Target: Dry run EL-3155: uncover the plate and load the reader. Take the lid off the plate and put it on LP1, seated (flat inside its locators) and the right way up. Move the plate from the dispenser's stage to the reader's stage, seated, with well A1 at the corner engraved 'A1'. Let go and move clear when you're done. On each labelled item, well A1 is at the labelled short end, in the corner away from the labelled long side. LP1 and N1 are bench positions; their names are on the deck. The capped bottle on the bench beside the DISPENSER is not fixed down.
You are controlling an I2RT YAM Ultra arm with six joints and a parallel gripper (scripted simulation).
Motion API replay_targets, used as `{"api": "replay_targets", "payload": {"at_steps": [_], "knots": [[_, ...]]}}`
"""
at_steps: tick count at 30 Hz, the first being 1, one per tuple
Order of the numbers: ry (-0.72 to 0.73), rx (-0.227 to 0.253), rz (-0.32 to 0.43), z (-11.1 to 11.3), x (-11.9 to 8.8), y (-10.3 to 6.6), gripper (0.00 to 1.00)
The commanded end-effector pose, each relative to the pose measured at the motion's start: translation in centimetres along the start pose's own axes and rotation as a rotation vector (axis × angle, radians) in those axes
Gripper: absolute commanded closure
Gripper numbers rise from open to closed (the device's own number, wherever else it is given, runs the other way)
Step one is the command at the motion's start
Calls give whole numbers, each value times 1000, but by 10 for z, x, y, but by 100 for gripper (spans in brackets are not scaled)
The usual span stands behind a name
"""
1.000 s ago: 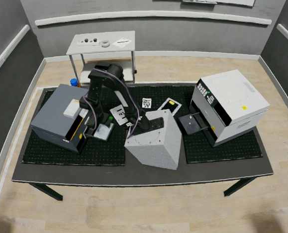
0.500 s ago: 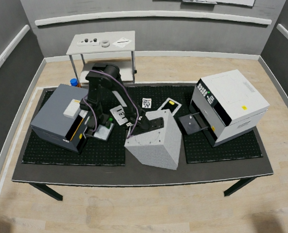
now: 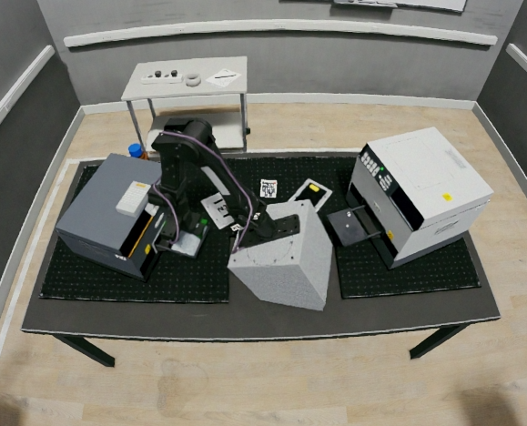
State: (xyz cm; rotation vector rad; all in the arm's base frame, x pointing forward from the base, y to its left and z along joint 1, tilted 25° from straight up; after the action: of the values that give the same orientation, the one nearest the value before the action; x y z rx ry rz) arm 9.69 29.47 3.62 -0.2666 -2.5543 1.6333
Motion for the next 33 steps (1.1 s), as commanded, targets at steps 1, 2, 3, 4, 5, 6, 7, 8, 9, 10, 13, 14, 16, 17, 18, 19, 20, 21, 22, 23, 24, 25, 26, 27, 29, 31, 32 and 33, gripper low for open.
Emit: {"api": "replay_targets", "payload": {"at_steps": [1, 2, 3, 4, 5, 6, 7, 8, 9, 10, 13, 14, 16, 17, 18, 19, 20, 21, 22, 23, 24, 25, 26, 27, 29, 31, 32, 33], "knots": [[3, -1, -2, 1, 2, 8, 0], [3, 0, -3, 1, 2, 9, 0], [2, 1, -3, 2, 3, 10, 0], [1, 2, -3, 2, 3, 12, 0], [1, 2, -4, 2, 3, 13, 0], [1, 3, -4, 2, 3, 15, 0], [1, 3, -4, 2, 3, 15, 0], [2, -13, 1, -3, 0, 10, 0], [2, -13, 1, -3, 0, 10, 0], [2, -13, 1, -3, 0, 10, 0], [2, -13, 1, -3, 0, 10, 0], [2, -13, 1, -3, 0, 10, 0], [2, -13, 1, -3, 0, 10, 0], [1, 3, -4, 3, 3, 16, 0], [1, 3, -4, 2, 3, 16, 0], [1, 3, -4, 2, 3, 17, 0], [1, 3, -4, 2, 3, 17, 0], [1, 3, -4, 2, 3, 18, 0], [1, 3, -4, 2, 3, 18, 0], [1, 3, -4, 2, 3, 19, 0], [1, 2, -4, 2, 3, 19, 0], [1, 2, -4, 2, 3, 20, 0], [1, 2, -4, 2, 3, 20, 0], [1, 2, -4, 2, 3, 20, 0], [0, 2, -4, 2, 3, 21, 0], [0, 1, -5, 2, 3, 22, 0], [3, 0, -3, 1, 2, 22, 0], [5, 0, -2, 1, 2, 22, 0]]}}
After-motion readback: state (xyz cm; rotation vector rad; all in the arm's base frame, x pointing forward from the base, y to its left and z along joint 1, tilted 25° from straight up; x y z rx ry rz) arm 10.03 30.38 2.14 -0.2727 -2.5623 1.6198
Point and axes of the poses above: the point where the finger pads meet when closed, its own y axis out along the fingers, its own z axis across the jaws, x = y × z, the point moved 4 cm from there along -y, back along the fingers, and after that the axes turned 7 degrees about -y, right-handed, at the moved point
